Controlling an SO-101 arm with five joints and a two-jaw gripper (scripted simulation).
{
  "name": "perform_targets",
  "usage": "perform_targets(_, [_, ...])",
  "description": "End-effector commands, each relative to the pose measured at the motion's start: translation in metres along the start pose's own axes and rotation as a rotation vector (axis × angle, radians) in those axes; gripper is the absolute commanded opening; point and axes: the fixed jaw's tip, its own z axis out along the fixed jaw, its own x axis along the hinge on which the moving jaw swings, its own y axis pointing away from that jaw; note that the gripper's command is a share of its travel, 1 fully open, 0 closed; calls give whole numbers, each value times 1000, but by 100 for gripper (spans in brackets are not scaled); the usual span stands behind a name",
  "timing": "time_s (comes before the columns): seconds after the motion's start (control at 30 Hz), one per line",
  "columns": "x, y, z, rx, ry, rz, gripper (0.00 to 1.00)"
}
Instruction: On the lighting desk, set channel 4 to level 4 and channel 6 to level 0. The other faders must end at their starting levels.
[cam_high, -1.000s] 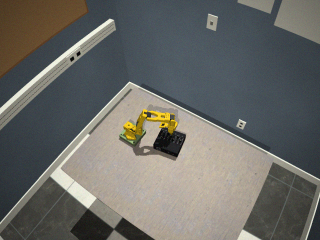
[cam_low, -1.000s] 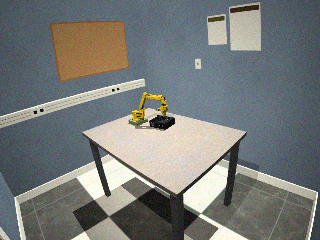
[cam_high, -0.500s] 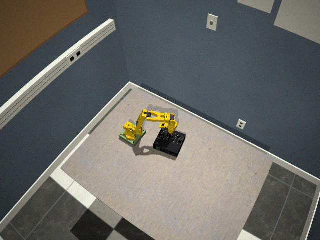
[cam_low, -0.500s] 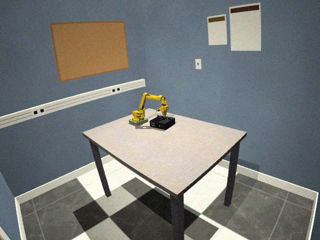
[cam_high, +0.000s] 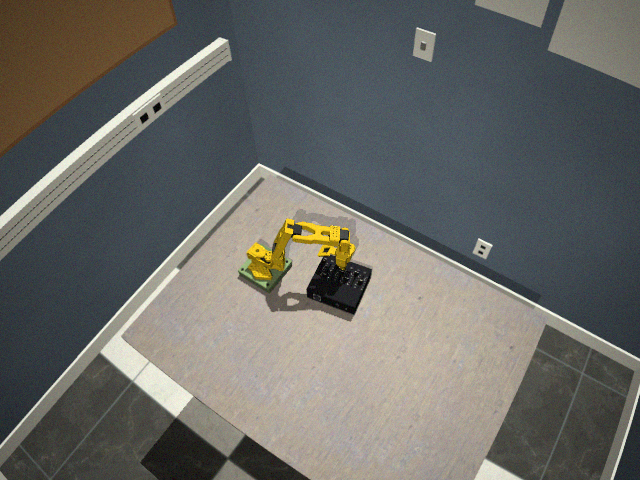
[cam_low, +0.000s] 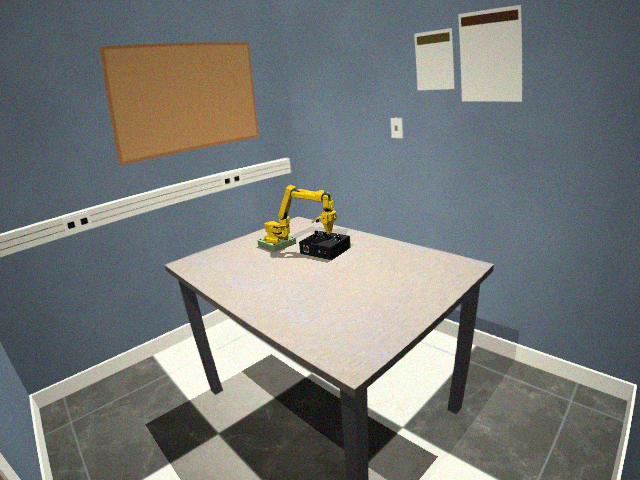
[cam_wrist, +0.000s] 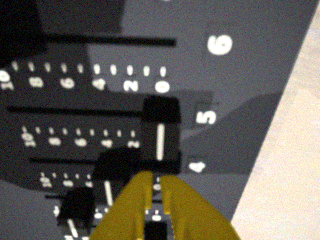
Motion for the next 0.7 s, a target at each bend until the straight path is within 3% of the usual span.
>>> perform_targets(0.0, [-1,8,0,-5,-6,20,0])
perform_targets(0.67, [-1,9,2,-5,-6,20,0])
